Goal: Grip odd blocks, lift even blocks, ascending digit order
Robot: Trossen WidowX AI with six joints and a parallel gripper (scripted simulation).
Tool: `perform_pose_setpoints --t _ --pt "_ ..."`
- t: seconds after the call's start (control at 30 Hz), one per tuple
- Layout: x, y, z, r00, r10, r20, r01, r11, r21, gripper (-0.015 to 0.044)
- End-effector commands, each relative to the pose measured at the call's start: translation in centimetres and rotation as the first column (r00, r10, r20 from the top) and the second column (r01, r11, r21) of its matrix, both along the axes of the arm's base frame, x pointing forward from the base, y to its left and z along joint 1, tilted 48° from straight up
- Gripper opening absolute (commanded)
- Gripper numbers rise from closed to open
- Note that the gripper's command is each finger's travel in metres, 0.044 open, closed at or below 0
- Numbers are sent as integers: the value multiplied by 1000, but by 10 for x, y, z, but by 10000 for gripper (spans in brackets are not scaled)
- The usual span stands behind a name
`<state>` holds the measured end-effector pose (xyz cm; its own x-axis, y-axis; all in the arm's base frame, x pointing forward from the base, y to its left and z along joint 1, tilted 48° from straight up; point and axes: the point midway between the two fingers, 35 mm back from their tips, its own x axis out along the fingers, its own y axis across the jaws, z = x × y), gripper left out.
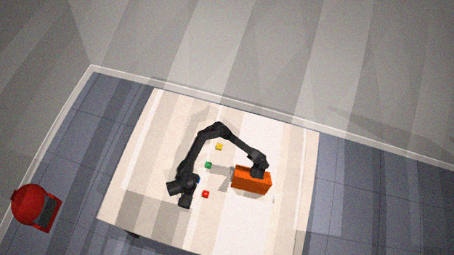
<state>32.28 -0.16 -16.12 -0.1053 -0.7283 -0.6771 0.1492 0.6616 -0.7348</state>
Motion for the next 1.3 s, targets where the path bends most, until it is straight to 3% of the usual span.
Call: perform_pose_setpoints --t 0.0,1.27 --pt "0 0 0 1000 4 -1 -4 1000 -3 120" --pt "2 9 8 1000 4 -1 -4 1000 -3 120"
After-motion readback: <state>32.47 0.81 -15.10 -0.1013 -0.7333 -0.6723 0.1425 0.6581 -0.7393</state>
